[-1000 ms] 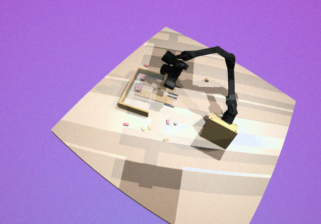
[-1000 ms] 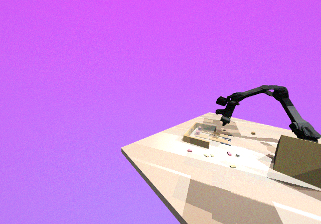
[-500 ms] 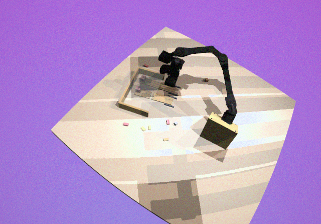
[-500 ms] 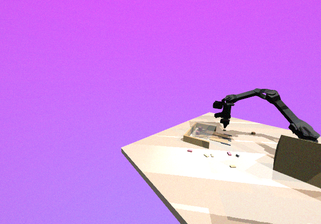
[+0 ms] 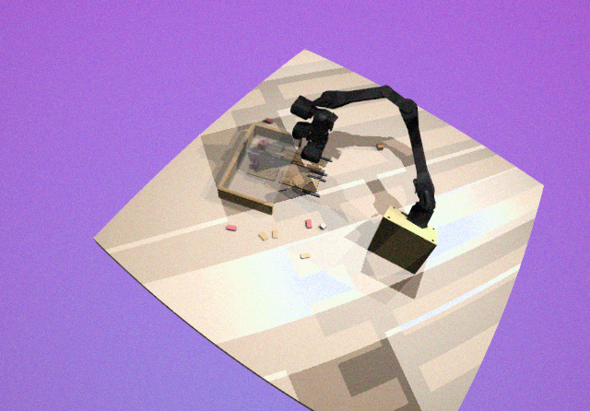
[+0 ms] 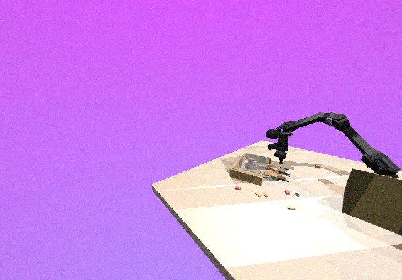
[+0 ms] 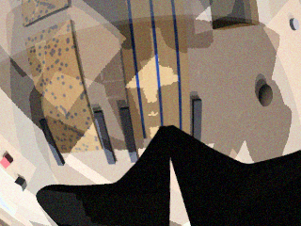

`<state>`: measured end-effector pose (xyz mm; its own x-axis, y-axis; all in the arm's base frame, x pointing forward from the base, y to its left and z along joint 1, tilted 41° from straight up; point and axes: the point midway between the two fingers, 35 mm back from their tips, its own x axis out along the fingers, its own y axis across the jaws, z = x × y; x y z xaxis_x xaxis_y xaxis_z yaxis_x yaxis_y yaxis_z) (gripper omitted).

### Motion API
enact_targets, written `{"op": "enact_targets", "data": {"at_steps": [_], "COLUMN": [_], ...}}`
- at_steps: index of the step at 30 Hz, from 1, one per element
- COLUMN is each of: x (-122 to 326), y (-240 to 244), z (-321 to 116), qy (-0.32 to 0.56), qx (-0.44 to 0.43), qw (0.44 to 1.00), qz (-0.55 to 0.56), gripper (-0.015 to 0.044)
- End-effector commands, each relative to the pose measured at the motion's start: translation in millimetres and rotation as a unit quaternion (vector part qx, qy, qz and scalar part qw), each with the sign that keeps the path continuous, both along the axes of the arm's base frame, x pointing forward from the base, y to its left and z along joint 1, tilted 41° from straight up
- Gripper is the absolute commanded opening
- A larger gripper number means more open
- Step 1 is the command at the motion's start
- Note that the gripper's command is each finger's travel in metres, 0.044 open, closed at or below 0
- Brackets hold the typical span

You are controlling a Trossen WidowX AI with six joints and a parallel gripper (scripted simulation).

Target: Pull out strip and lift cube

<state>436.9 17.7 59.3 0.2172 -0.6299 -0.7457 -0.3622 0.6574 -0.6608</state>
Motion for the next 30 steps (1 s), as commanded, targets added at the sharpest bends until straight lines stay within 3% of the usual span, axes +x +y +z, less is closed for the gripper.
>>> {"op": "enact_targets", "data": {"at_steps": [1, 30], "x": [-1, 6], "y": [-7, -32], "z": [-9, -34], "qy": [0.006, 0.006], "qx": [0.001, -0.001], "qw": [1.0, 1.0], "qz": [-0.001, -0.001], "gripper": [0.0, 0.0]}}
